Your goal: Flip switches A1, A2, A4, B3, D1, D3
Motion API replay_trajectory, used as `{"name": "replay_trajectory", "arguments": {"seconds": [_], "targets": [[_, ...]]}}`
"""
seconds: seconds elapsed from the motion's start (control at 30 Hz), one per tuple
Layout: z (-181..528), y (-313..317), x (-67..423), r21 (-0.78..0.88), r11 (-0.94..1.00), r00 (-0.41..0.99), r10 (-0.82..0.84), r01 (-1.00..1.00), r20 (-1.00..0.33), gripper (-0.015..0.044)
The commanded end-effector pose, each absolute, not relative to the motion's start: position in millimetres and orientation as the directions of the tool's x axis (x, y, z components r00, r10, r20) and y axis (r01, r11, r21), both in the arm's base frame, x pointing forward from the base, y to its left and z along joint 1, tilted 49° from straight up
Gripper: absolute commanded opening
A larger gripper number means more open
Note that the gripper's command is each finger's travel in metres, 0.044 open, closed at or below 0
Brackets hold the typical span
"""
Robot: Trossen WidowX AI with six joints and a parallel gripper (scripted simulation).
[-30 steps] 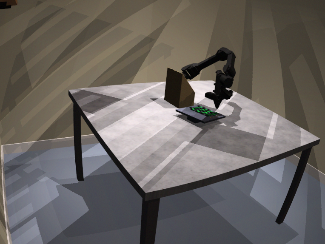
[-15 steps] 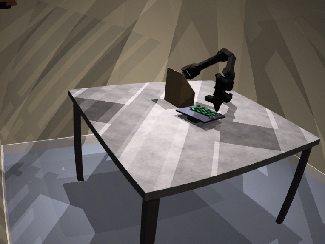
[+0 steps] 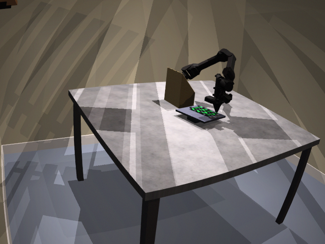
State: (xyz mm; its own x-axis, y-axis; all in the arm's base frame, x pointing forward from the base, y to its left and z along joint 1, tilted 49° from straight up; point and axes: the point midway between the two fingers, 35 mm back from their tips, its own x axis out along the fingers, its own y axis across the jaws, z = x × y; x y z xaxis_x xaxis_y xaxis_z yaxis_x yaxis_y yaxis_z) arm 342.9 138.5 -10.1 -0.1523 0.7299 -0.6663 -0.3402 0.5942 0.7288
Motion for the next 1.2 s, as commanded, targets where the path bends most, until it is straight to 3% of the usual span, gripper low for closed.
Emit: {"name": "replay_trajectory", "arguments": {"seconds": [0.0, 1.17], "targets": [[-10.2, 139.1, 342.8, 0.732, 0.593, -0.153, 0.732, -0.336, -0.664, 0.0], [-13.1, 142.5, 342.2, 0.732, 0.593, -0.153, 0.732, -0.336, -0.664, 0.0]]}}
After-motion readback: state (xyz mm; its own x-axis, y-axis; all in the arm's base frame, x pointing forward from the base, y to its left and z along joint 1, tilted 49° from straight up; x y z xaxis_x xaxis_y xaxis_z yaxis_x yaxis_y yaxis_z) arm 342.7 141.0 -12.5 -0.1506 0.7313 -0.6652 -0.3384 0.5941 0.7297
